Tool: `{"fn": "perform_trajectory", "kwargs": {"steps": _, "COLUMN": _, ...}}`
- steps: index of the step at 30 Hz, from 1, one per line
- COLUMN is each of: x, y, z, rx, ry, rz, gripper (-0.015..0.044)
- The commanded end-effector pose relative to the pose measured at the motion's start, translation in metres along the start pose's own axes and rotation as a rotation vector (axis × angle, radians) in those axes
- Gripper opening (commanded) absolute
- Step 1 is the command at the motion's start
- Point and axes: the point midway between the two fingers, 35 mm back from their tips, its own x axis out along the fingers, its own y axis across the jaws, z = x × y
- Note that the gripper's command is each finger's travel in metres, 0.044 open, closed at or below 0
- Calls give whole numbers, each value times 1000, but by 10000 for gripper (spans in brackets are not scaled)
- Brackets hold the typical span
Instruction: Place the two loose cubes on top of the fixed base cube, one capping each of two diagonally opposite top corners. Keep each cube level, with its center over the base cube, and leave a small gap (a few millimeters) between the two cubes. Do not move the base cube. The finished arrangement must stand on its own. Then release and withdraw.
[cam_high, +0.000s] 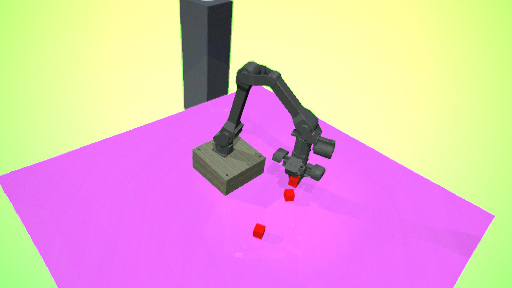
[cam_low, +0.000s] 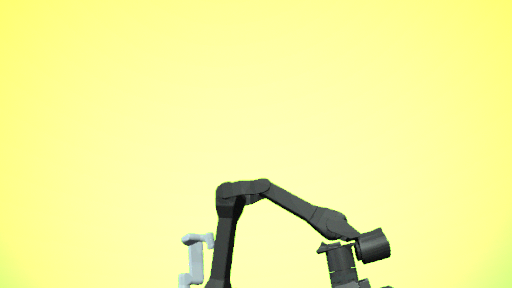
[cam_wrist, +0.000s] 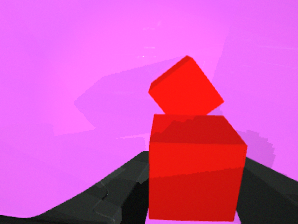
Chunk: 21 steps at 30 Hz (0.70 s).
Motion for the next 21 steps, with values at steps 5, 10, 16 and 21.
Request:
{"fn": "perform_trajectory", "kwargs": {"steps": 5, "x": 1, "y": 0, "z": -3, "rx": 22, "ry": -5, "rz": 2, "gripper": 105}}
{"fn": "perform_trajectory", "kwargs": {"steps": 10, "x": 2, "y": 0, "z": -3, "rx": 22, "ry": -5, "rz": 2, "gripper": 105}}
{"fn": "perform_trajectory", "kwargs": {"steps": 16, "x": 17, "y": 1, "z": -3, "rx": 24, "ry": -5, "rz": 2, "gripper": 105}}
{"fn": "perform_trajectory", "kwargs": {"steps": 21, "x": 28, "y": 0, "z": -3, "rx": 26, "ry": -5, "rz": 2, "gripper": 105}}
